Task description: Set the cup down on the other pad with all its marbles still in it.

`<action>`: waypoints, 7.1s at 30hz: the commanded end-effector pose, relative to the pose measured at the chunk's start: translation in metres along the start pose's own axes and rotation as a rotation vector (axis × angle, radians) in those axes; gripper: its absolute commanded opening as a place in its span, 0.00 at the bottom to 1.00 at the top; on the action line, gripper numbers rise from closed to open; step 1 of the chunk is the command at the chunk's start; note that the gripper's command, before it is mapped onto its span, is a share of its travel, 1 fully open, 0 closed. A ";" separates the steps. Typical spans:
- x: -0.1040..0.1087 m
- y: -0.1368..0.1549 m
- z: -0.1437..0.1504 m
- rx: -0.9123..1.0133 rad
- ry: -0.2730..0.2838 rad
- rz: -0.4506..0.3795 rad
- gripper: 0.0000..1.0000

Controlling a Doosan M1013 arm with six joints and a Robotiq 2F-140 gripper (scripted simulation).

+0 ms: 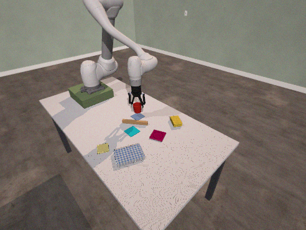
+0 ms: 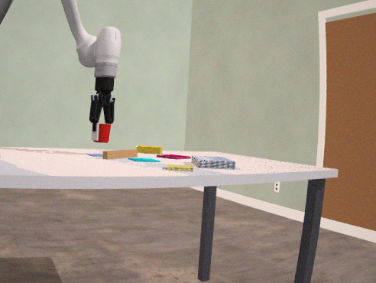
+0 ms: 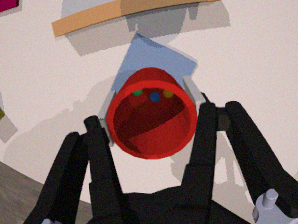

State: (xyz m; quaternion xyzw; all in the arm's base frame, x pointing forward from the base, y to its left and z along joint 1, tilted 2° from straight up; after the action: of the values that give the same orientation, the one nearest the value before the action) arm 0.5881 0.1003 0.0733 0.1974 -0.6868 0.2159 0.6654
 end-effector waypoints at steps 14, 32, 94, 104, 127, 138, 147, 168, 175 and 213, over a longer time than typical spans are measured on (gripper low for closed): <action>0.002 -0.001 0.000 0.000 0.000 0.000 0.49; 0.002 -0.023 -0.001 0.000 0.000 0.000 0.49; 0.002 -0.201 -0.011 0.000 0.000 0.000 0.49; 0.000 -0.201 -0.011 0.000 0.000 0.000 0.49; -0.038 -0.201 -0.011 0.000 0.000 0.000 0.49; -0.038 -0.201 -0.011 0.000 0.000 0.000 0.49; -0.041 -0.201 -0.011 0.000 0.000 0.000 0.49; -0.047 -0.201 -0.011 0.000 0.000 0.000 0.49; -0.047 -0.201 -0.011 0.000 0.000 0.000 0.59; -0.044 -0.201 -0.011 0.000 0.000 0.000 0.59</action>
State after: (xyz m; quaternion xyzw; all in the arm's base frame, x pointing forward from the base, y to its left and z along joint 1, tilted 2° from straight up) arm 0.7108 -0.0609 0.0349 0.1974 -0.6867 0.2159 0.6654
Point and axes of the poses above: the point where the finger pads meet when closed, its own x axis back along the fingers, its own z axis across the jaws, y = z × x, the point moved 6 cm from there along x, back along the fingers, and after that the axes turned 4 degrees about -x, right-handed, at the moved point
